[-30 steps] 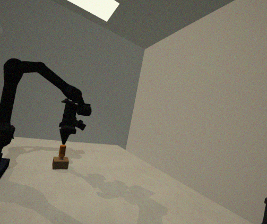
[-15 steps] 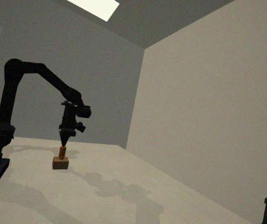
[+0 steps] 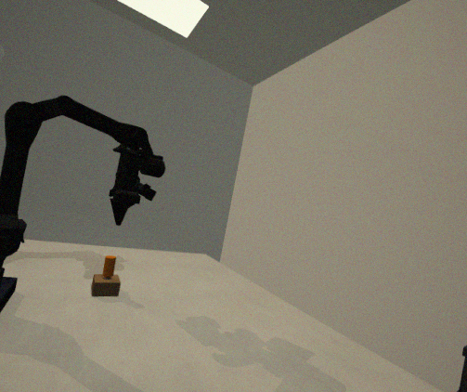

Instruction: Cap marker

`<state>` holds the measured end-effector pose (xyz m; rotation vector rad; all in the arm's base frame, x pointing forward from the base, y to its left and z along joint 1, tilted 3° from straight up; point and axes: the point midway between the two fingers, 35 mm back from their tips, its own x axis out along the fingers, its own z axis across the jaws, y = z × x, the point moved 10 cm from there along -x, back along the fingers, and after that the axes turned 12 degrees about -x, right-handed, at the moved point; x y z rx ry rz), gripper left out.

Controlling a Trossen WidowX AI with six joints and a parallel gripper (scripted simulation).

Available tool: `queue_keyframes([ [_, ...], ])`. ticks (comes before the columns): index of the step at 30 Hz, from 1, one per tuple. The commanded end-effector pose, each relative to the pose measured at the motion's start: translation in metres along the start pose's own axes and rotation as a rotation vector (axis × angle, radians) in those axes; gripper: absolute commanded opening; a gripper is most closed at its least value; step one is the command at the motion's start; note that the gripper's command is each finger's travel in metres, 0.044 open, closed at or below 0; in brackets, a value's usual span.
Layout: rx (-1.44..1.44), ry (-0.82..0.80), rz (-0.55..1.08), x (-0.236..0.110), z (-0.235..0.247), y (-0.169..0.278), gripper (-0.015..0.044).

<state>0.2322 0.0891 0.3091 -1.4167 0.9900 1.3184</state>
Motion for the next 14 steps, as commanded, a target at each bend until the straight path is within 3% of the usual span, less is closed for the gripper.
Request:
queue_keyframes([
  [1,0.002,0.002,0.016,0.001,0.0001,-0.0003,0.0131],
  [12,0.002,0.002,0.016,0.001,0.0001,-0.0003,0.042],
  [14,0.002,0.002,0.016,0.001,0.0001,-0.0003,0.044],
])
